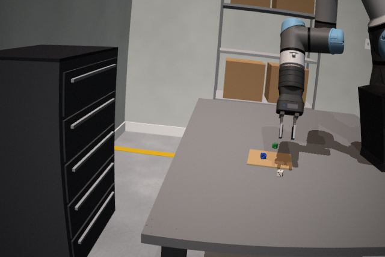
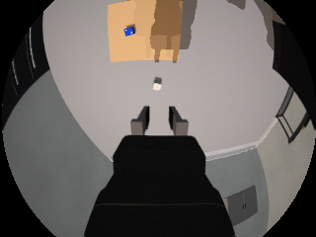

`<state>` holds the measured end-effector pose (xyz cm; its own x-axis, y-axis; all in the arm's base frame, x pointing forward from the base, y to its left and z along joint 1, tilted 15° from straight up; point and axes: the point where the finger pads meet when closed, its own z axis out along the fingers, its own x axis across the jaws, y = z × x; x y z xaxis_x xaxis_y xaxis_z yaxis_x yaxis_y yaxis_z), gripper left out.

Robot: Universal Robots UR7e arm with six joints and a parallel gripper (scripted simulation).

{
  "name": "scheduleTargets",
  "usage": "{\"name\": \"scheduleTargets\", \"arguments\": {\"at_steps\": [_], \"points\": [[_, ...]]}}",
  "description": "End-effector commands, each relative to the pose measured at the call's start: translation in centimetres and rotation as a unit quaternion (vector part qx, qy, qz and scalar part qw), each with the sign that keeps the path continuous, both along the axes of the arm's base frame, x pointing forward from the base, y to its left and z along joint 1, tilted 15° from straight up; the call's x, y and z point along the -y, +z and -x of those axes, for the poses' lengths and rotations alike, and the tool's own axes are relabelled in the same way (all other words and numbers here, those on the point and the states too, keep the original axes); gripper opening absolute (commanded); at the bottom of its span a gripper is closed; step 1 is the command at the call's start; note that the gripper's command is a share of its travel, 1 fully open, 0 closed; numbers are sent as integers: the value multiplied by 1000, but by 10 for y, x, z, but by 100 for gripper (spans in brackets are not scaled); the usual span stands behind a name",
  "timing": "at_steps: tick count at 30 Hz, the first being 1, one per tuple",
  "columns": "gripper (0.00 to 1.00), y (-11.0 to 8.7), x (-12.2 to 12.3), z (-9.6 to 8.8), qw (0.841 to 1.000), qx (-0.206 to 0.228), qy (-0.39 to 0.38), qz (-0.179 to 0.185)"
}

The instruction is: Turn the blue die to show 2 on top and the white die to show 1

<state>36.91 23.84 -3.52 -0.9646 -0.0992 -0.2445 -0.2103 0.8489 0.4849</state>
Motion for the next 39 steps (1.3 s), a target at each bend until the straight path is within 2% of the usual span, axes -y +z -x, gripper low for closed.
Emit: {"name": "scheduleTargets", "arguments": {"at_steps": [1,5,7,17,22,31,32,39], "points": [[64,8,-8,1,997,13,-23,72],[64,12,-13,2,992,17,-36,119],[64,12,-13,2,992,17,-36,119],[64,18,-22,4,978,25,-58,200],[64,20,-24,5,974,28,-62,216],[64,21,-24,5,973,29,-64,221],[100,21,-24,5,973,29,-64,221],[100,21,-24,5,973,29,-64,221]]}}
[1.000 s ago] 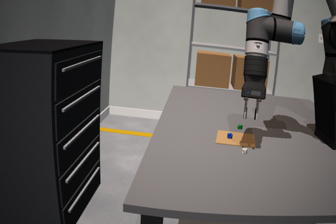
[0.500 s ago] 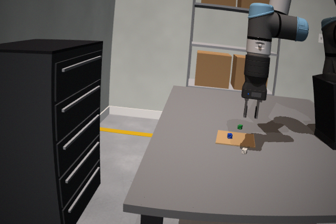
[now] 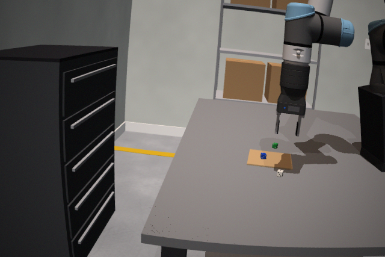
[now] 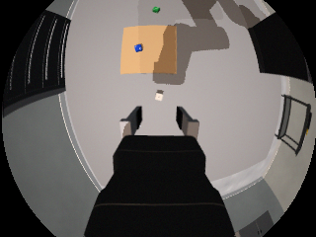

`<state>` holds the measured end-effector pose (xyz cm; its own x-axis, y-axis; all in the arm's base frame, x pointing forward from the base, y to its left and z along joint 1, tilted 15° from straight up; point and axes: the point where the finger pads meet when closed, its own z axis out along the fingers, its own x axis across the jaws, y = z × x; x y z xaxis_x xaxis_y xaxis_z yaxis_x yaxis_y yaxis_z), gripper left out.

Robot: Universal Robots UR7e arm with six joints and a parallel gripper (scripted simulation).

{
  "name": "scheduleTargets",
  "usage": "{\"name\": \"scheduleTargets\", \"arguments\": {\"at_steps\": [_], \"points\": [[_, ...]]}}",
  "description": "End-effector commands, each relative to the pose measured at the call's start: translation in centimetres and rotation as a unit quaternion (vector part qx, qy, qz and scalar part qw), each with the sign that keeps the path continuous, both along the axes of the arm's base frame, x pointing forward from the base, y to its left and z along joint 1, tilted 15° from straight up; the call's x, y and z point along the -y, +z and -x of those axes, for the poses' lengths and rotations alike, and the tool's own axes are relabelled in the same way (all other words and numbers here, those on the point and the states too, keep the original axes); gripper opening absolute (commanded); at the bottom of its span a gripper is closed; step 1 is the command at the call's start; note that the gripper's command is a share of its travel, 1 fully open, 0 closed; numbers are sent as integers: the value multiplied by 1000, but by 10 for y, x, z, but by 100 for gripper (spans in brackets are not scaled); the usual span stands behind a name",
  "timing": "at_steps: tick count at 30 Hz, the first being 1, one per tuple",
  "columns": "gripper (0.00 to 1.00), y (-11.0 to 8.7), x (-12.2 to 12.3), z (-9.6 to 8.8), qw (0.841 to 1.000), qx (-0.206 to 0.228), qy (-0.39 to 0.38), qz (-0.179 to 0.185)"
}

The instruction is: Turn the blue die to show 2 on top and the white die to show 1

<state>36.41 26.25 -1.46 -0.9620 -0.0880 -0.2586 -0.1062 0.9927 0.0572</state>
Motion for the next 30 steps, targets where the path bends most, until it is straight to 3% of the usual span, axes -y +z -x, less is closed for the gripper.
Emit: {"name": "scheduleTargets", "arguments": {"at_steps": [1,19,30], "points": [[100,0,0,0,1000,1,0,0],[100,-3,2,-1,998,-4,-58,-15],[100,-14,5,-1,975,-18,-215,-56]]}}
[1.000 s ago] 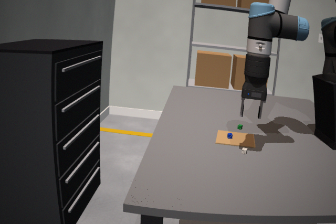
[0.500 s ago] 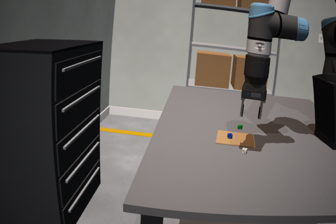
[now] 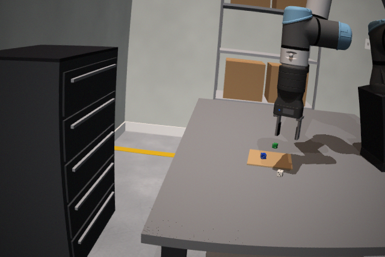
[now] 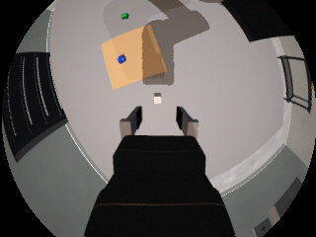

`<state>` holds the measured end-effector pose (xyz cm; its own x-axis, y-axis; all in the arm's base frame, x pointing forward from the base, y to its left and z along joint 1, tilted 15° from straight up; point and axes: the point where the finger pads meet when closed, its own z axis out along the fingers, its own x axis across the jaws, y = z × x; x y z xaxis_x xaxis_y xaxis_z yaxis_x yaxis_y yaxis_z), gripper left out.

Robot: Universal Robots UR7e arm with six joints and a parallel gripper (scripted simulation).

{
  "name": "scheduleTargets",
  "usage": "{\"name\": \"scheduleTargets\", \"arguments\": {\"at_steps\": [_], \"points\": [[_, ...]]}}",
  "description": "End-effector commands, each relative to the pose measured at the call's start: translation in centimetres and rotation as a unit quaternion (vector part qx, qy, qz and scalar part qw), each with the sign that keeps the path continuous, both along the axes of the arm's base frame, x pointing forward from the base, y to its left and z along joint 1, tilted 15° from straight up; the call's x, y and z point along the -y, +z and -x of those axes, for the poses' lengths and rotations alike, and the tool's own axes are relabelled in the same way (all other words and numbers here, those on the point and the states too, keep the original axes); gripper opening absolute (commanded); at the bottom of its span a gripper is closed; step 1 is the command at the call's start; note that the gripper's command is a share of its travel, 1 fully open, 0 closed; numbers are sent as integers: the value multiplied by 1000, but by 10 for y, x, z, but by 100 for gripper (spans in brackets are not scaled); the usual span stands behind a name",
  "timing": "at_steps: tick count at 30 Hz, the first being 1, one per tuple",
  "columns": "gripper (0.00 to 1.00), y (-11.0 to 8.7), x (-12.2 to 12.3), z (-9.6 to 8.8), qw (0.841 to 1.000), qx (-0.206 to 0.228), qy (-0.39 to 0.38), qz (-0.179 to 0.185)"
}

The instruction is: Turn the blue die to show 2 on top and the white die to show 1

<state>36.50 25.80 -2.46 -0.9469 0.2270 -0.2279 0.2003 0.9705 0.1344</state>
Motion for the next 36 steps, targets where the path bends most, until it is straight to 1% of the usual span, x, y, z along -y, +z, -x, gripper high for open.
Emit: {"name": "scheduleTargets", "arguments": {"at_steps": [1,4,6,9,10,12,13,14,15,17,18,20,23,26,27,28,31,32,36], "points": [[100,-5,1,-1,996,-7,-84,-22],[100,-8,2,-1,991,-10,-126,-33],[100,-8,2,-1,991,-10,-126,-33],[100,-12,2,-2,981,-16,-189,-50],[100,-12,2,-2,980,-16,-193,-51],[100,-15,3,-2,971,-19,-231,-61],[100,-15,3,-2,969,-20,-238,-62],[100,-16,3,-3,963,-22,-259,-68],[100,-16,3,-3,963,-22,-260,-68],[100,-19,3,-3,950,-25,-300,-79],[100,-19,3,-3,949,-25,-304,-80],[100,-22,3,-4,936,-28,-340,-89],[100,-22,3,-4,933,-29,-346,-91],[100,-26,2,-6,908,-34,-404,-106],[100,-27,2,-6,901,-35,-419,-110],[100,-27,2,-6,899,-35,-422,-111],[100,-30,2,-8,874,-39,-469,-123],[100,-30,2,-8,873,-40,-471,-123],[100,-33,1,-10,840,-44,-523,-137]]}}
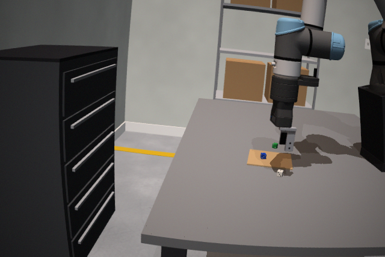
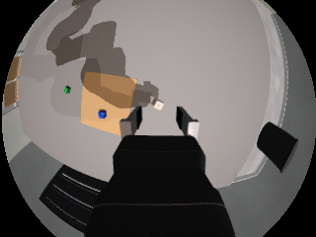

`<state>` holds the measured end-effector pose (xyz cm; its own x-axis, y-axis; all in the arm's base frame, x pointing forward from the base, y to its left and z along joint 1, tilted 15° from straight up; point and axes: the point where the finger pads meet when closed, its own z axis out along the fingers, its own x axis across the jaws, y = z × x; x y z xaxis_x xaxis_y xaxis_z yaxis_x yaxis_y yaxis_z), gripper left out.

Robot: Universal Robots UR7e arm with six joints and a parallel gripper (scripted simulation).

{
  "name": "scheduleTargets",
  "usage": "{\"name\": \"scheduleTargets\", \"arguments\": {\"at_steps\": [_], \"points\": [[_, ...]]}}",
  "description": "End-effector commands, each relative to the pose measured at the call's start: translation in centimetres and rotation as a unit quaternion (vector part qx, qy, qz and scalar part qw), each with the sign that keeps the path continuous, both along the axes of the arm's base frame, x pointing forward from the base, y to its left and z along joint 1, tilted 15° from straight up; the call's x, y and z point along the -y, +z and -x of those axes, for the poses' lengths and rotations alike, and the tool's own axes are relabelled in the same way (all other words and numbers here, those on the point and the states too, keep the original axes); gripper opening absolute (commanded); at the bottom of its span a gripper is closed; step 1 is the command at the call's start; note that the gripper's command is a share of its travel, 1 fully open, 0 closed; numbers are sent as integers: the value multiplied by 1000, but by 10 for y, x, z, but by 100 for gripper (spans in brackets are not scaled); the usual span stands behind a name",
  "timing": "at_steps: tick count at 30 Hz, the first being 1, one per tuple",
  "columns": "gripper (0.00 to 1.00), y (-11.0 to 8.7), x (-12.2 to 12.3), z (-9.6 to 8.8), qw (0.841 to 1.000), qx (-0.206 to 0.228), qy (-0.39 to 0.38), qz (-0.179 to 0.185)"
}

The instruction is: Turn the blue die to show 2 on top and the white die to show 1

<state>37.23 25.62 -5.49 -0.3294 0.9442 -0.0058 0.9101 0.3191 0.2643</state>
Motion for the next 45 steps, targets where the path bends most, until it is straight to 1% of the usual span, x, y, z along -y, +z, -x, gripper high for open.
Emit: {"name": "scheduleTargets", "arguments": {"at_steps": [1,10,18,19,45], "points": [[100,-4,-1,-3,997,-6,-75,-20],[100,-7,-1,-5,991,-10,-131,-35],[100,-8,-2,-6,989,-12,-144,-38],[64,-8,-2,-6,989,-12,-144,-38],[64,-8,-2,-6,989,-12,-144,-38]]}}
